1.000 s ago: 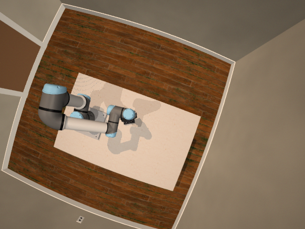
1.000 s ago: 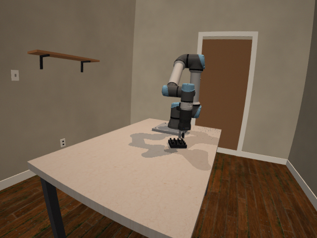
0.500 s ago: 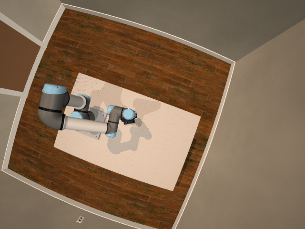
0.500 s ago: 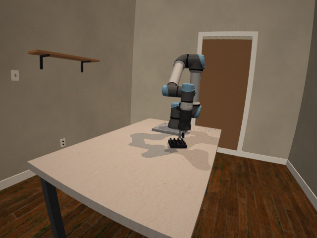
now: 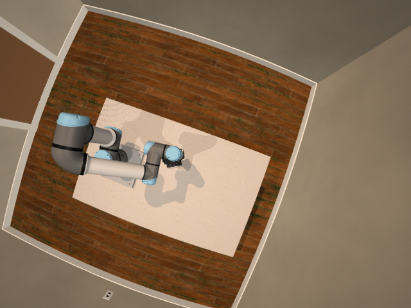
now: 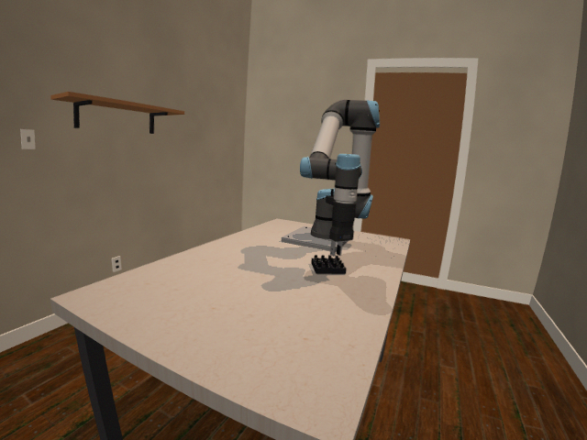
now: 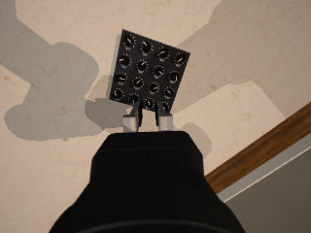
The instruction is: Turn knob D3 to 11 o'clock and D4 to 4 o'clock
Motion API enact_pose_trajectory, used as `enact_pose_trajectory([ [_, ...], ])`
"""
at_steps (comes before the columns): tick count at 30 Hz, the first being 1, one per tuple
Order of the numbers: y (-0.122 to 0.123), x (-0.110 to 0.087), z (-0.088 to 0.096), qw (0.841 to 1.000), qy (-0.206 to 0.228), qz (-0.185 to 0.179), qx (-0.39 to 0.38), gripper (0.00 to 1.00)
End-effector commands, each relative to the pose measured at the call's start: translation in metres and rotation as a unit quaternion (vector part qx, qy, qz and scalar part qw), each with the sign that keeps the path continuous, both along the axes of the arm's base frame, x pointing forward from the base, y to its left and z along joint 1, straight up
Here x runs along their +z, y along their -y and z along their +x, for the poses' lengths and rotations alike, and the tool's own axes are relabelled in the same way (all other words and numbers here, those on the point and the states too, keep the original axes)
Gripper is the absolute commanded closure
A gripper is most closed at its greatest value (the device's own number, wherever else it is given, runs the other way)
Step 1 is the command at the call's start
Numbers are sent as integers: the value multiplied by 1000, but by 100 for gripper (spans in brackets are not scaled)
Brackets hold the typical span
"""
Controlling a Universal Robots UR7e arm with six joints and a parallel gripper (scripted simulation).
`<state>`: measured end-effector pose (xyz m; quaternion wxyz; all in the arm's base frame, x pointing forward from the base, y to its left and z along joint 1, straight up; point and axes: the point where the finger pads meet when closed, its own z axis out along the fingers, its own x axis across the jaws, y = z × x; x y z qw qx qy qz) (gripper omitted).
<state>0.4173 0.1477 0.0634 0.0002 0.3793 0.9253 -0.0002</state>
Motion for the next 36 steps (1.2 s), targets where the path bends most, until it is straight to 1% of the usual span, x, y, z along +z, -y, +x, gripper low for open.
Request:
enact_pose_trajectory([
  [1,2,1,-2,999,0,0,37,54],
  [3,2,1,-2,999,0,0,54,54],
  [5,2,1,-2,999,0,0,54,54],
  [9,4,2,-1,996,0,0,93,54],
  [20,7,4,0,976,0,1,217,54],
  [22,7,4,0,976,0,1,217,54],
  [25,8,4,0,964,0,1,264,54],
  [30,8,5,1,950,0,1,313,54],
  [36,9,6,2,928,0,1,374,54],
])
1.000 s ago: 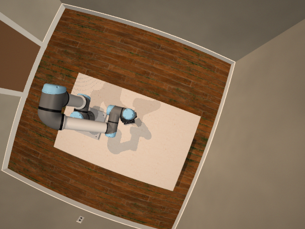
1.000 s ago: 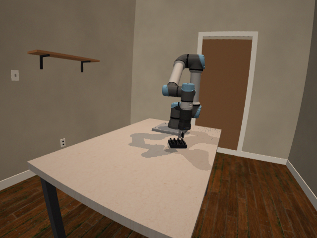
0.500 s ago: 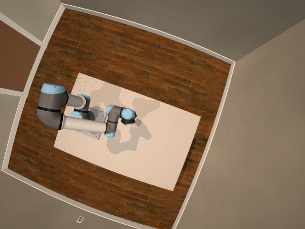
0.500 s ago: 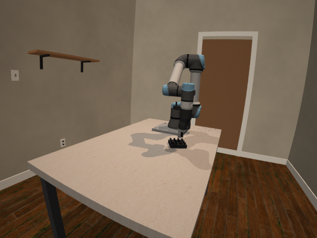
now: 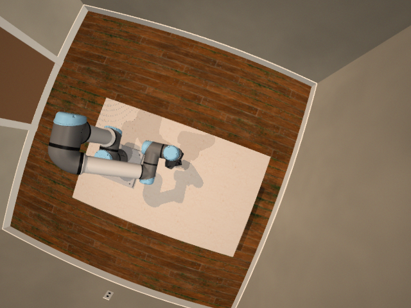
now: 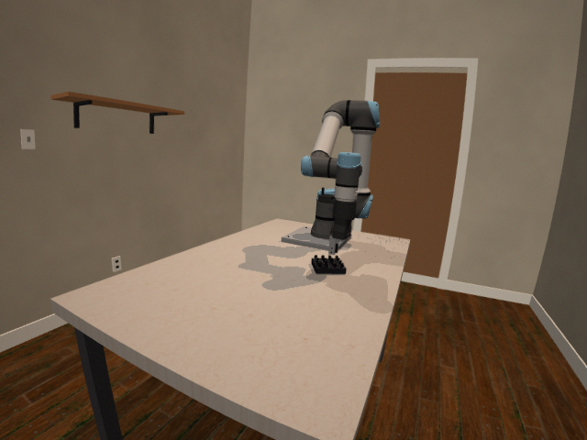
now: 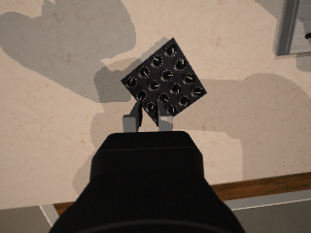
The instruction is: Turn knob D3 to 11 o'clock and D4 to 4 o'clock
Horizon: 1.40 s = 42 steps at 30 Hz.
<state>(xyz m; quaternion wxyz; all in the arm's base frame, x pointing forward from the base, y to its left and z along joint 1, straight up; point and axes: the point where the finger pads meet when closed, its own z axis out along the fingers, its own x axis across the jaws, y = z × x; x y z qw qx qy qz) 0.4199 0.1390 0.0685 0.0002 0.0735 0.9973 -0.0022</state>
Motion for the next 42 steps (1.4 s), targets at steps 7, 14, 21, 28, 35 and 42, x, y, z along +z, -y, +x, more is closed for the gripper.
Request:
enact_pose_trajectory([
  [7,0,2,0,991,-1,2,136,54],
  [14,0,3,1,978,-1,2,210,54],
  [21,-1,4,2,962,-1,2,273,54],
  [28,-2,5,3,937,-1,2,349,54],
  [35,-4,6,3,908,-1,2,419,54],
  [42,-7,7,3,877,-1,2,481,54],
])
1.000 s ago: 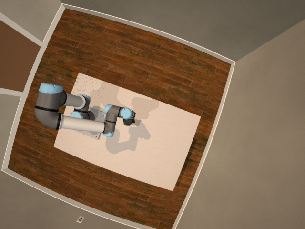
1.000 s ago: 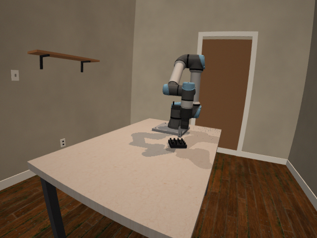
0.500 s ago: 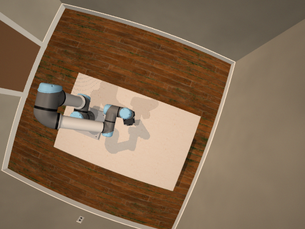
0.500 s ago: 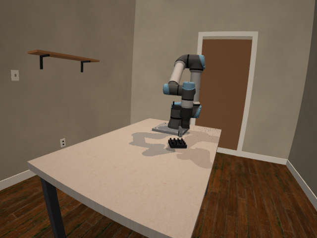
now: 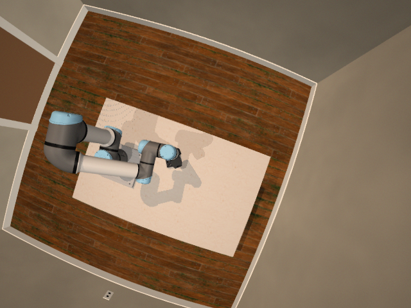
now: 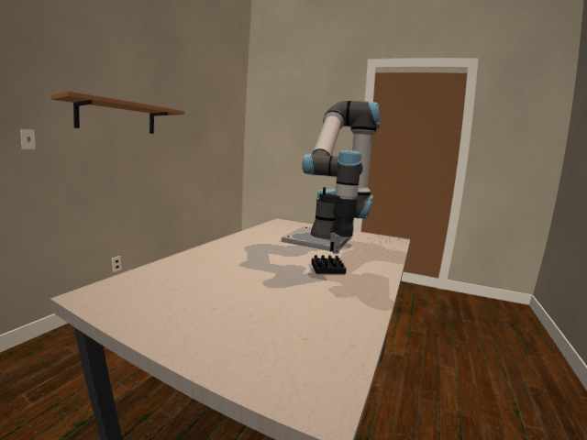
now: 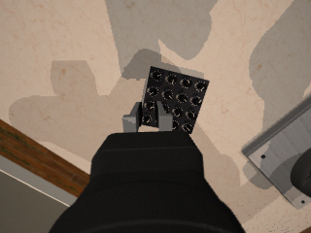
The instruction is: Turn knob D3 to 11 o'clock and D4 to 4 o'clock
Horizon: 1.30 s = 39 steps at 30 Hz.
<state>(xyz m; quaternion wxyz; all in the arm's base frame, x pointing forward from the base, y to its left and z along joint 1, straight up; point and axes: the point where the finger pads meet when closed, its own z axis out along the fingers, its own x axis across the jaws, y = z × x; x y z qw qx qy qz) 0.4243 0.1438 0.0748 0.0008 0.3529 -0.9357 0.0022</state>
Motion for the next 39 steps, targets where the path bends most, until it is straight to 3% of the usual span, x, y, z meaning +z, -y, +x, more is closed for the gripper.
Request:
enact_pose_trajectory([
  [1,-2,1,-1,997,-1,2,78,54],
  [12,-6,2,-2,985,-1,2,174,54],
  [27,-14,4,-6,938,-1,2,346,54],
  [29,-14,4,-6,938,-1,2,346,54],
  [39,-19,6,-10,889,-1,2,459,54],
])
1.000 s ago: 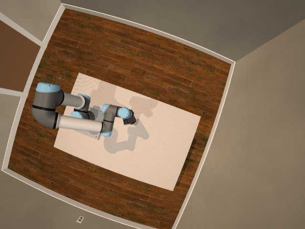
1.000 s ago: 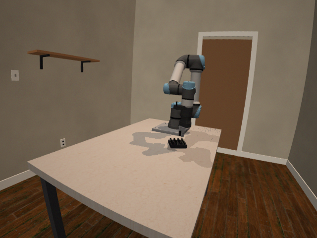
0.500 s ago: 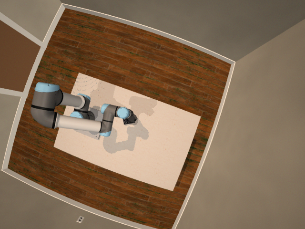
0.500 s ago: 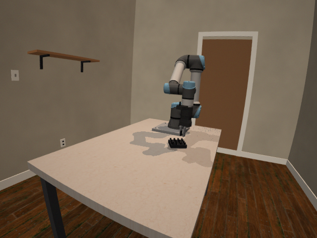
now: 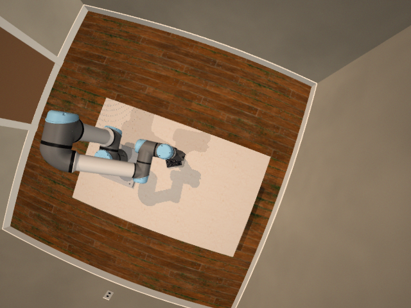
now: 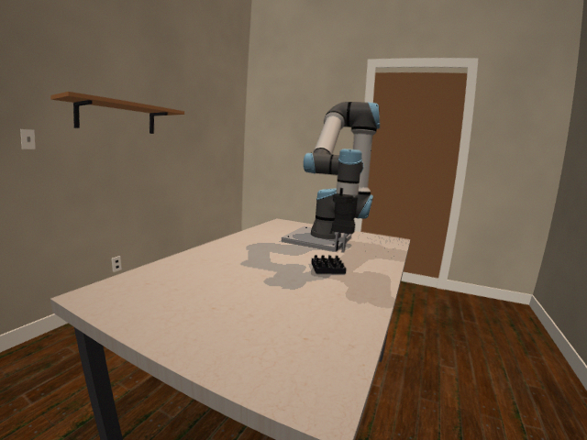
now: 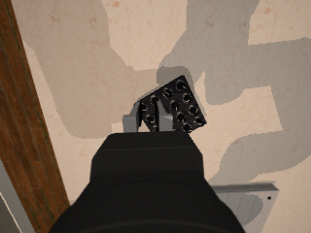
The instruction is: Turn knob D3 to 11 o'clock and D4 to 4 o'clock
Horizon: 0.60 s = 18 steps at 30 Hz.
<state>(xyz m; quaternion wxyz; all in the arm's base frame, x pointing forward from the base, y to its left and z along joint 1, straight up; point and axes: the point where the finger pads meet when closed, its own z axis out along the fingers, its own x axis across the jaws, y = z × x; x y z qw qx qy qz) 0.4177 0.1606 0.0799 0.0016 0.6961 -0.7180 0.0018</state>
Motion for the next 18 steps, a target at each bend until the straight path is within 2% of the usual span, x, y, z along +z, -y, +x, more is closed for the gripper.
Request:
enact_pose_trajectory([
  [1,-3,1,-4,997,-1,3,78,54],
  [7,-5,1,-6,993,-1,3,121,54],
  [18,-10,2,-11,974,-1,2,227,54],
])
